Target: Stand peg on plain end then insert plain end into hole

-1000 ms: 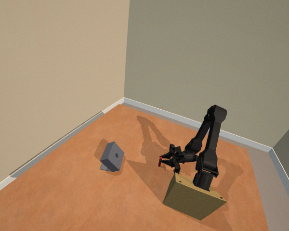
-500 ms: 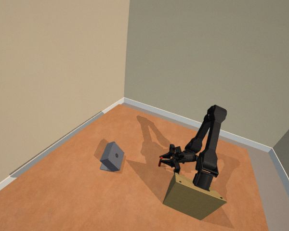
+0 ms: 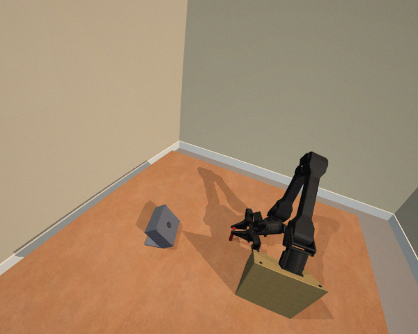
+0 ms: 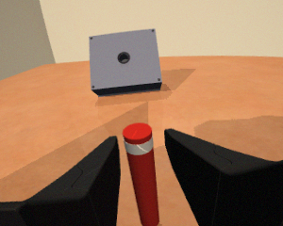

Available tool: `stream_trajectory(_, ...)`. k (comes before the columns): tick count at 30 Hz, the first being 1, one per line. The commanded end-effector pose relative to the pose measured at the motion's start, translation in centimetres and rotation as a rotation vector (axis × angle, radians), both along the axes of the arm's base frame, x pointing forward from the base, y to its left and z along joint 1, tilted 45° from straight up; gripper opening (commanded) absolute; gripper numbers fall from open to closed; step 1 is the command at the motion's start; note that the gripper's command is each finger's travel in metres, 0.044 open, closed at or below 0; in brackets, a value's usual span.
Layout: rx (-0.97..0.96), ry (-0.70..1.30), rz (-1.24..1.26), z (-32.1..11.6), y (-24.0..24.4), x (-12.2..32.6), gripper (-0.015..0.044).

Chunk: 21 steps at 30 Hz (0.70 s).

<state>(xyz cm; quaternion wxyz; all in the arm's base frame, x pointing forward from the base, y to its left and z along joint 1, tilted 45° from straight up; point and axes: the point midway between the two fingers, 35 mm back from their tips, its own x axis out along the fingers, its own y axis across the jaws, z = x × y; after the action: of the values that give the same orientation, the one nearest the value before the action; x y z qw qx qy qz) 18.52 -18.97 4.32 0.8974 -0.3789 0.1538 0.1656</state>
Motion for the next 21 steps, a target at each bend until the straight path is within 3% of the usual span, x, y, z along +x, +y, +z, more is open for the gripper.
stream_trajectory(1,0.001,0.001,0.0,-0.01,0.02,0.0,0.013)
stream_trajectory(4,0.001,0.001,0.0,-0.01,0.02,0.0,0.013)
stream_trajectory(16,0.001,0.001,0.0,-0.01,0.02,0.0,0.044)
stream_trajectory(21,0.001,0.001,0.0,-0.01,0.02,0.0,0.044)
